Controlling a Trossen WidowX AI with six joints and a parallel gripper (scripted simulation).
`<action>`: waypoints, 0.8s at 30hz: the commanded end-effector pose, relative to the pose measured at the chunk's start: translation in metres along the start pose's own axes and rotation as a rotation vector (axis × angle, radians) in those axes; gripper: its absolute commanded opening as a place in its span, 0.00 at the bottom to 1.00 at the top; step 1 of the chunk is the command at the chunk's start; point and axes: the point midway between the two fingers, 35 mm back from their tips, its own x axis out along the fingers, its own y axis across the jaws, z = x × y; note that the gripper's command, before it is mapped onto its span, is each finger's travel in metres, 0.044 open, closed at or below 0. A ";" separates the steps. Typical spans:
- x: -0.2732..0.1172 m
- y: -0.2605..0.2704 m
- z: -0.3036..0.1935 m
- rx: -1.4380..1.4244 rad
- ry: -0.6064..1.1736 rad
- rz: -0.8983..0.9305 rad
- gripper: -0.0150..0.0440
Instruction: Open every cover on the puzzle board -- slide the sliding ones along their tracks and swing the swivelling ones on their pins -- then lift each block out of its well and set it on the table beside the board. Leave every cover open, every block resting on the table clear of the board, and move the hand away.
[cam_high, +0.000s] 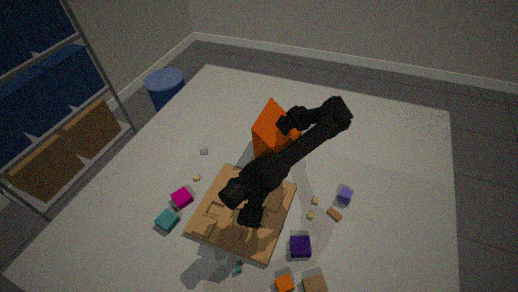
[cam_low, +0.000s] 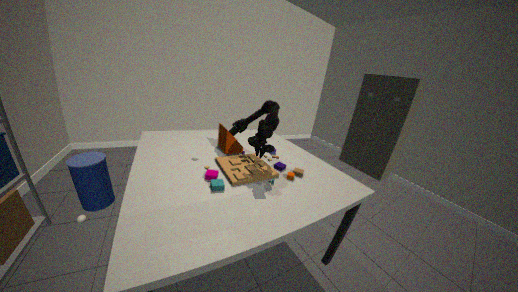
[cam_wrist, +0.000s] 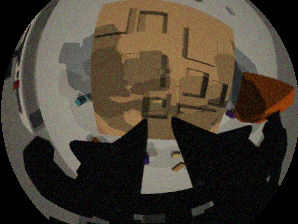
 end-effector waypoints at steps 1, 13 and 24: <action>0.007 -0.001 -0.001 -0.004 -0.003 -0.007 0.50; 0.033 0.000 -0.001 0.001 -0.001 -0.007 0.50; 0.033 0.000 -0.001 0.001 -0.001 -0.007 0.50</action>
